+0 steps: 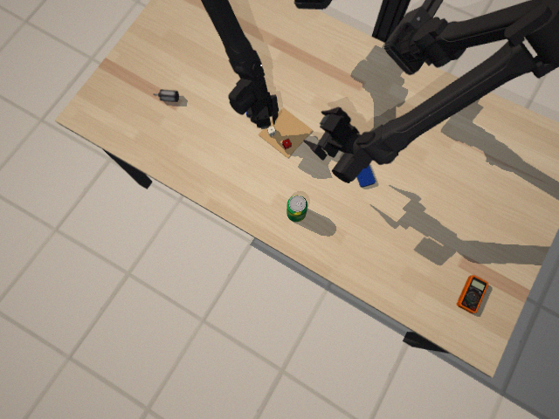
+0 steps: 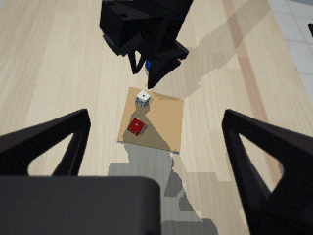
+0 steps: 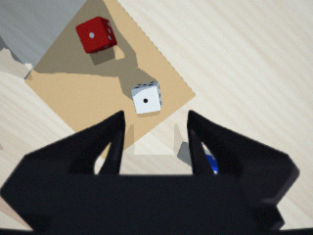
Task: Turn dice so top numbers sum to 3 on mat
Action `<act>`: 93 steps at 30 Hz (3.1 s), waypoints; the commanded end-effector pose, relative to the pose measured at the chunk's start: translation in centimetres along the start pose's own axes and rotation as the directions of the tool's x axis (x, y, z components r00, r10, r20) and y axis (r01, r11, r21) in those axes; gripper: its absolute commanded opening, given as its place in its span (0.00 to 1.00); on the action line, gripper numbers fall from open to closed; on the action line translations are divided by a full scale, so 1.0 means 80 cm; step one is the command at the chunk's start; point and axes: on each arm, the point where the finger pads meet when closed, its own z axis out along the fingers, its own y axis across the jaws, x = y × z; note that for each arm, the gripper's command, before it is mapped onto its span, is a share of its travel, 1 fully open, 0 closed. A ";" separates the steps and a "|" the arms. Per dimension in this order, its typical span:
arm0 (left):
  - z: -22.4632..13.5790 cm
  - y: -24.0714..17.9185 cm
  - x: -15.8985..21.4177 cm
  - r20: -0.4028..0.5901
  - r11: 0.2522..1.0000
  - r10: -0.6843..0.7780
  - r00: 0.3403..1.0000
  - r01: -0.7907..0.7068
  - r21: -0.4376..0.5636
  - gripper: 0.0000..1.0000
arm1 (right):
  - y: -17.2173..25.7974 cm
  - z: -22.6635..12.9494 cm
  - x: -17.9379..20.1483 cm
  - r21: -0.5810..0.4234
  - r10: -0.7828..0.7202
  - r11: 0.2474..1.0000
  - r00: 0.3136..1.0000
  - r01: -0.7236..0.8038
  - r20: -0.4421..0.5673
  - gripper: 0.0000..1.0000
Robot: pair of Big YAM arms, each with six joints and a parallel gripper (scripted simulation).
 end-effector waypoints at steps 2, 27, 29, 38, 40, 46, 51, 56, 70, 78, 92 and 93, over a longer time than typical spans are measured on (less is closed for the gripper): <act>0.071 -0.018 -0.031 -0.096 0.998 -0.068 0.993 0.066 -0.023 1.00 | -0.018 0.017 0.005 0.008 0.046 0.999 0.993 -0.047 0.105 0.49; 0.213 -0.121 -0.072 -0.219 0.911 -0.194 0.956 0.093 -0.402 1.00 | -0.087 0.017 0.040 0.096 0.111 0.978 0.850 -0.186 0.515 0.49; 0.218 -0.131 -0.075 -0.205 0.897 -0.198 0.958 0.094 -0.431 1.00 | -0.092 0.014 0.044 0.112 0.102 0.975 0.834 -0.192 0.542 0.49; 0.230 -0.169 -0.086 -0.120 0.833 -0.209 0.970 0.112 -0.542 1.00 | -0.108 -0.002 0.065 0.180 0.054 0.960 0.773 -0.214 0.632 0.49; 0.231 -0.178 -0.088 -0.096 0.816 -0.207 0.974 0.118 -0.565 1.00 | -0.104 -0.006 0.076 0.194 0.040 0.957 0.759 -0.217 0.650 0.49; 0.231 -0.191 -0.092 -0.049 0.788 -0.204 0.978 0.134 -0.601 1.00 | -0.058 0.001 0.120 0.179 0.029 0.967 0.775 -0.182 0.632 0.49; 0.234 -0.186 -0.104 -0.033 0.786 -0.200 0.979 0.140 -0.603 1.00 | -0.050 0.005 0.138 0.160 0.067 0.965 0.786 -0.207 0.614 0.49; 0.231 -0.184 -0.111 -0.019 0.783 -0.196 0.980 0.145 -0.605 1.00 | -0.053 0.014 0.149 0.156 0.098 0.959 0.795 -0.236 0.599 0.49; 0.231 -0.185 -0.111 -0.022 0.785 -0.192 0.981 0.140 -0.604 1.00 | -0.064 0.043 0.112 0.154 0.088 0.962 0.788 -0.226 0.610 0.42; 0.231 -0.185 -0.111 -0.022 0.785 -0.192 0.981 0.140 -0.604 1.00 | -0.072 0.050 0.117 0.160 0.087 0.960 0.790 -0.229 0.606 0.29; 0.231 -0.185 -0.111 -0.022 0.785 -0.192 0.981 0.140 -0.604 1.00 | -0.067 0.018 0.108 0.158 0.085 0.961 0.787 -0.227 0.611 0.19; 0.231 -0.185 -0.111 -0.022 0.785 -0.192 0.981 0.140 -0.604 1.00 | -0.066 0.012 0.107 0.158 0.085 0.961 0.787 -0.227 0.611 0.19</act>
